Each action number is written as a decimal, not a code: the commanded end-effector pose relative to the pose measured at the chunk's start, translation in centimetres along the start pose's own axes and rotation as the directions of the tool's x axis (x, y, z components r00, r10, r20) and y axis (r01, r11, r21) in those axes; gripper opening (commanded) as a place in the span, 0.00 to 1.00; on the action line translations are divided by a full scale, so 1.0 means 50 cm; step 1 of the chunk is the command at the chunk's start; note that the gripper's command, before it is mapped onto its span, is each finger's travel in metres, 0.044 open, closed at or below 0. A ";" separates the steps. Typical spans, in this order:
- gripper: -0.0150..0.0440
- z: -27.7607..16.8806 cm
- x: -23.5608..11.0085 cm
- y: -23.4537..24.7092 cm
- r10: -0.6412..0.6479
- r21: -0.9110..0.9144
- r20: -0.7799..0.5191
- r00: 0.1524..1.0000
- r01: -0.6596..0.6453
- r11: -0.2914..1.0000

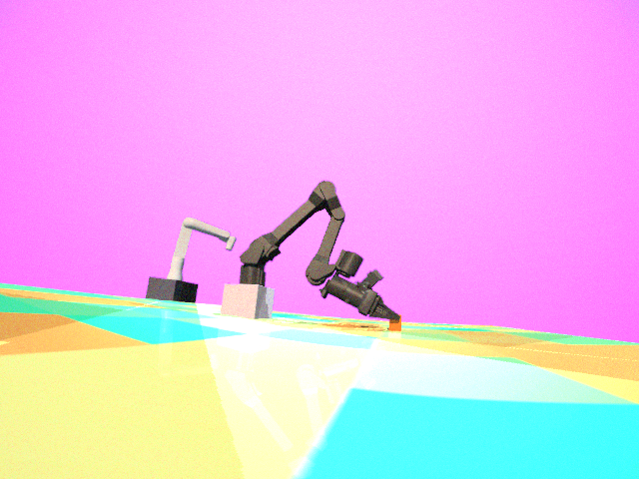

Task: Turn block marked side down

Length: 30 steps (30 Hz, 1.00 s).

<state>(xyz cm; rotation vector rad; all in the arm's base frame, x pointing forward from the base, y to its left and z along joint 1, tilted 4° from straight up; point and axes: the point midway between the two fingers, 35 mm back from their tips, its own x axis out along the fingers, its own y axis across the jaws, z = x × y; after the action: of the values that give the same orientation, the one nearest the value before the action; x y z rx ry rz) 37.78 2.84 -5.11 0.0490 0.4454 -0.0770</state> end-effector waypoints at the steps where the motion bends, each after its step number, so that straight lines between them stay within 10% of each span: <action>1: 1.00 0.001 0.000 0.000 -0.002 -0.004 0.002 1.000 0.002 1.000; 10: 1.00 0.002 0.005 0.001 -0.002 -0.006 -0.022 1.000 0.002 1.000; 30: 1.00 0.121 -0.090 0.001 -0.003 -0.003 -0.563 0.827 0.002 1.000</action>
<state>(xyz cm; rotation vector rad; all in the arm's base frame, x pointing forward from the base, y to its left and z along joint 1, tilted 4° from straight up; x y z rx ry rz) 38.49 3.13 -2.88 0.0299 0.8520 -0.0619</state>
